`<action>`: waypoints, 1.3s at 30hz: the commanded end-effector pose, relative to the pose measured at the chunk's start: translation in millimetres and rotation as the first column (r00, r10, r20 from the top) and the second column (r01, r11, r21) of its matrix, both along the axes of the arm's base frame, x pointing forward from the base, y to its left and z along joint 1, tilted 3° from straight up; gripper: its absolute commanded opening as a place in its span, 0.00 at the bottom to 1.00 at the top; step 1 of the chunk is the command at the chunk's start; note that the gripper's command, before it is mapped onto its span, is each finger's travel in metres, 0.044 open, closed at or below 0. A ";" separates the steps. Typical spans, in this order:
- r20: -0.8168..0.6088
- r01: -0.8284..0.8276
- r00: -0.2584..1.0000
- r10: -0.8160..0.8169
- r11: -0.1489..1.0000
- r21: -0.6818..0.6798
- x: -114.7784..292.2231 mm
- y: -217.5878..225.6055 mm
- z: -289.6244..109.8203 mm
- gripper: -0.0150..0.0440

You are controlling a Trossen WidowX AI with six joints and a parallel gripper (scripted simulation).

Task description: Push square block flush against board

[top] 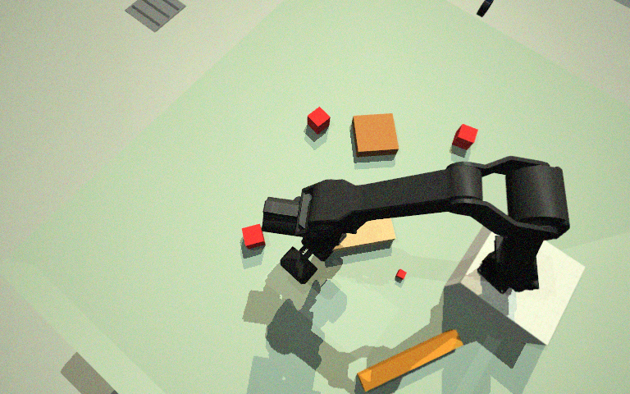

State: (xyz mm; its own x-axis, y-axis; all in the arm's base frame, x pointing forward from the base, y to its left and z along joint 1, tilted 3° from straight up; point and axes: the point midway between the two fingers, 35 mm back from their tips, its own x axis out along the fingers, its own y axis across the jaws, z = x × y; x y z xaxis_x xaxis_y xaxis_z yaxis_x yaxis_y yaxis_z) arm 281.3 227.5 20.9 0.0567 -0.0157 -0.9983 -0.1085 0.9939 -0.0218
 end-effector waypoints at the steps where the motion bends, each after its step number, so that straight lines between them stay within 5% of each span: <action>1: 0.008 0.126 0.992 -0.126 0.992 0.009 -9.0 -1.8 0.6 0.25; 14: 0.002 0.546 0.838 -0.546 0.837 0.036 -42.1 -9.5 -4.2 0.25; 20: 0.002 0.549 0.835 -0.550 0.835 0.036 -42.1 -9.4 -7.4 0.25; 25: 0.000 0.616 0.787 -0.616 0.787 0.040 -45.6 -12.4 -60.5 0.25; 39: 0.001 0.616 0.787 -0.616 0.787 0.040 -39.9 -15.0 -60.1 0.25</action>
State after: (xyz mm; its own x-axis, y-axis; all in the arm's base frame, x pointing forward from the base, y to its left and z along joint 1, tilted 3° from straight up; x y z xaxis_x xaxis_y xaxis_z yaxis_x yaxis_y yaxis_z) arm 238.9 213.7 -38.5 0.0578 -0.0133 -0.9982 0.5294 0.8482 0.0194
